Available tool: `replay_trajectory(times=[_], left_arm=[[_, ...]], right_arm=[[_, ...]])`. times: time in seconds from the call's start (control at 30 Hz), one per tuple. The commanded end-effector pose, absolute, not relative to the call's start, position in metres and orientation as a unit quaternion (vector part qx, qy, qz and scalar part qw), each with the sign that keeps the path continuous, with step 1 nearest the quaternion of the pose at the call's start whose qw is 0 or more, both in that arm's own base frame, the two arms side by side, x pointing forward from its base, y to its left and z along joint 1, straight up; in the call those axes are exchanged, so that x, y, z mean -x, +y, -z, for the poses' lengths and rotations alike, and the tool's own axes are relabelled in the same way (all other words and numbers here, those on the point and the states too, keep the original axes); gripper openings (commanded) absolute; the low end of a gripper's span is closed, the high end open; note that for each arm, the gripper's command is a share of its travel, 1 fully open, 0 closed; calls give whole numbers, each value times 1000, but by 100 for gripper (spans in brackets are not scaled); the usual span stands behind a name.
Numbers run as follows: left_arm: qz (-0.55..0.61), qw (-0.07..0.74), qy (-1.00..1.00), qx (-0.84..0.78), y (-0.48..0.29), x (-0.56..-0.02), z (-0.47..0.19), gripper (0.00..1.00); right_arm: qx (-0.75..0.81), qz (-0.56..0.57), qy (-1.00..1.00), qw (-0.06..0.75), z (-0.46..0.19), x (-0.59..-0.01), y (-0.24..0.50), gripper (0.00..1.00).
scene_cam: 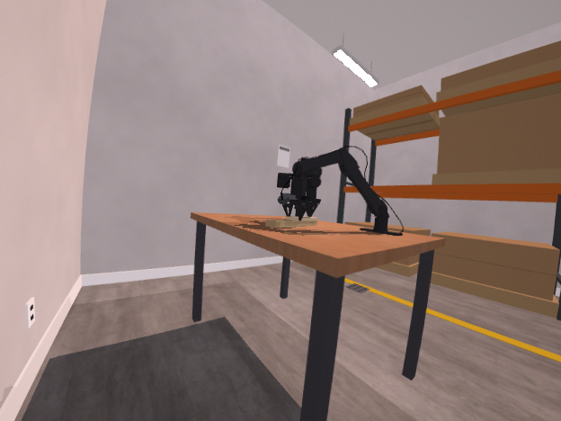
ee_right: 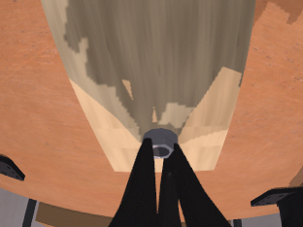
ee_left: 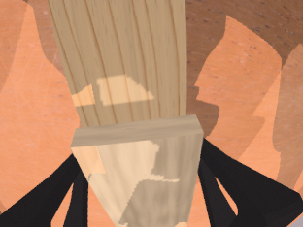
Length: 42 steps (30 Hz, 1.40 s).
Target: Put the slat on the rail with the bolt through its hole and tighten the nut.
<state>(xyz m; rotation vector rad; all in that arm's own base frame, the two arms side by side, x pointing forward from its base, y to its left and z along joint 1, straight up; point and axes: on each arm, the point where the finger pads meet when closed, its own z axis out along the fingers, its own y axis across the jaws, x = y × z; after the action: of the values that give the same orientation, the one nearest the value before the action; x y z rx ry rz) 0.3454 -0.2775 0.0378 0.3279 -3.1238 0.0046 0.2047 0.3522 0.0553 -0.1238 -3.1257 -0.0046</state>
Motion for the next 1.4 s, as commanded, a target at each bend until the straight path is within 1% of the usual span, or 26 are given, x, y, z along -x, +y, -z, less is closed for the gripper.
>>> replay_trajectory(times=[0.0,0.43,0.5,0.6,1.37], left_arm=[[-5,-5,-994,-106,-278,-347,-43,72],[-5,-5,-994,-106,-278,-347,-43,72],[-5,-5,-994,-106,-278,-347,-43,72],[-5,-5,-994,-106,-278,-347,-43,72],[-5,-5,-994,-106,-278,-347,-43,72]], right_arm=[[134,5,-991,-4,-59,-210,350,11],[383,6,-924,-1,-59,-210,350,11],[383,6,-924,-1,-59,-210,350,11],[425,6,-905,-1,-59,-210,350,11],[428,6,-904,-1,-59,-210,350,11]])
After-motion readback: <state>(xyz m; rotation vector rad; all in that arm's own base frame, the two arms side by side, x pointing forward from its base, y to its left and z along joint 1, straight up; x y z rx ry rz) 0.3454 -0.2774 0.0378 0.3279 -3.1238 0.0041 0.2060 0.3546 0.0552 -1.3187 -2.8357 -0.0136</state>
